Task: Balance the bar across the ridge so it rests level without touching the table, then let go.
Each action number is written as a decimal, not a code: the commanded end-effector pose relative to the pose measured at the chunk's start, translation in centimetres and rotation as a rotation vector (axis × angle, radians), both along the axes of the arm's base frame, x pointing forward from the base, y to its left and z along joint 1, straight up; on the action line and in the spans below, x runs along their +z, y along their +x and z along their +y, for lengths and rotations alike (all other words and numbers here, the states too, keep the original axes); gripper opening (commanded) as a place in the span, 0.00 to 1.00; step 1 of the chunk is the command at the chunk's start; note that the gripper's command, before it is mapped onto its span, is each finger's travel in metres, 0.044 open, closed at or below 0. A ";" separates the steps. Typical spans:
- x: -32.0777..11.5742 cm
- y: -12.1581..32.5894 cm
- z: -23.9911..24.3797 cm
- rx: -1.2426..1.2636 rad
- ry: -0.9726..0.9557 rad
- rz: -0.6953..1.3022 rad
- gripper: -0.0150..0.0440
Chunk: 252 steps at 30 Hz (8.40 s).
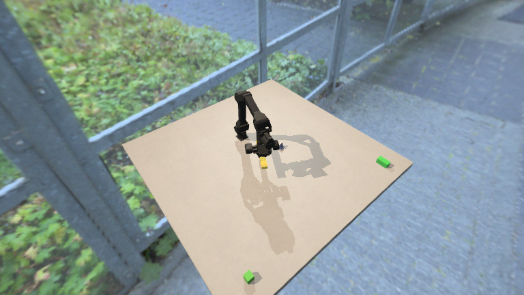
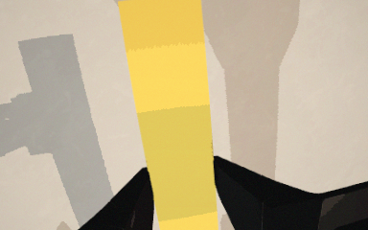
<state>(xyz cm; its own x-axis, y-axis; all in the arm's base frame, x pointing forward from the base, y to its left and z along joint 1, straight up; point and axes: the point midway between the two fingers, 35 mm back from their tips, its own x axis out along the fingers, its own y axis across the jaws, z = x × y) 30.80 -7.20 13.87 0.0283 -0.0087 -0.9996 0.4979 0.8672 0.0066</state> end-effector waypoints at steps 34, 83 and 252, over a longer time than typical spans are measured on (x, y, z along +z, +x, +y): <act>0.2 -1.1 14.3 0.601 -0.002 0.006 0.25; -4.1 -3.2 21.0 0.836 -0.003 0.005 0.25; -5.2 -3.2 21.0 0.836 -0.003 0.005 0.25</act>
